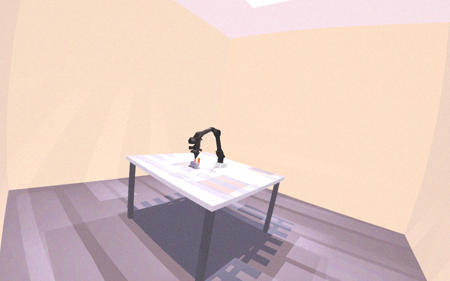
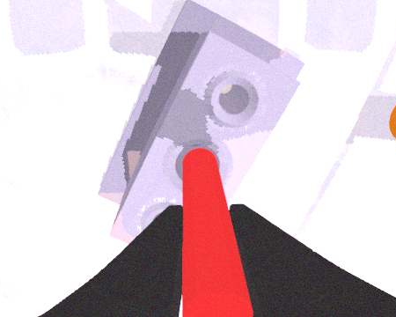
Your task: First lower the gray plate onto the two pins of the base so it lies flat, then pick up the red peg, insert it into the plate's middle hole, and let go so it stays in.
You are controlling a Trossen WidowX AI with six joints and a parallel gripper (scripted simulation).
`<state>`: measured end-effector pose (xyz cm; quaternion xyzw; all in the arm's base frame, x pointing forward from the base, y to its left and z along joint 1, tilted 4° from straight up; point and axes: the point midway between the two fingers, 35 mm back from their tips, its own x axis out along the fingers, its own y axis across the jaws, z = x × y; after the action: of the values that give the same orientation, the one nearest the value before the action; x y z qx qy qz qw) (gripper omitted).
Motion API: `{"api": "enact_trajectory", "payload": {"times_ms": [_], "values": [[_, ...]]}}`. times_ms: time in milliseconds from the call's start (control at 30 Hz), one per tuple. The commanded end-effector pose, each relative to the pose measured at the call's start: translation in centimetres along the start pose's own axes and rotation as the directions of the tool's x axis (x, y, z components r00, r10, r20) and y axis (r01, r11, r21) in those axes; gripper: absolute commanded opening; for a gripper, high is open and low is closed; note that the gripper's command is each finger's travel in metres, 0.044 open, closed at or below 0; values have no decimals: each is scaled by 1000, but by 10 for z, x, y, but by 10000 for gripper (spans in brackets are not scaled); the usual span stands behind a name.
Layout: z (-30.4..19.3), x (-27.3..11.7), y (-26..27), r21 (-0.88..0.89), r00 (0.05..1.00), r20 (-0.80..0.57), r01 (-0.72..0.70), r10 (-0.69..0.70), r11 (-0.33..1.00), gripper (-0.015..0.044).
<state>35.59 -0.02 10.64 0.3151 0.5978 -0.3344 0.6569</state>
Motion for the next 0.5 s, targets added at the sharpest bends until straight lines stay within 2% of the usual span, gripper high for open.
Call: {"api": "enact_trajectory", "payload": {"times_ms": [0, 267, 467], "values": [[0, 1, 1, 0, 1000, 0, -1, 1, 1000, 0], [0, 0, 0, 0, 1000, 0, 0, 0, 1000, 0], [0, 0, 0, 0, 1000, 0, 0, 0, 1000, 150]]}}
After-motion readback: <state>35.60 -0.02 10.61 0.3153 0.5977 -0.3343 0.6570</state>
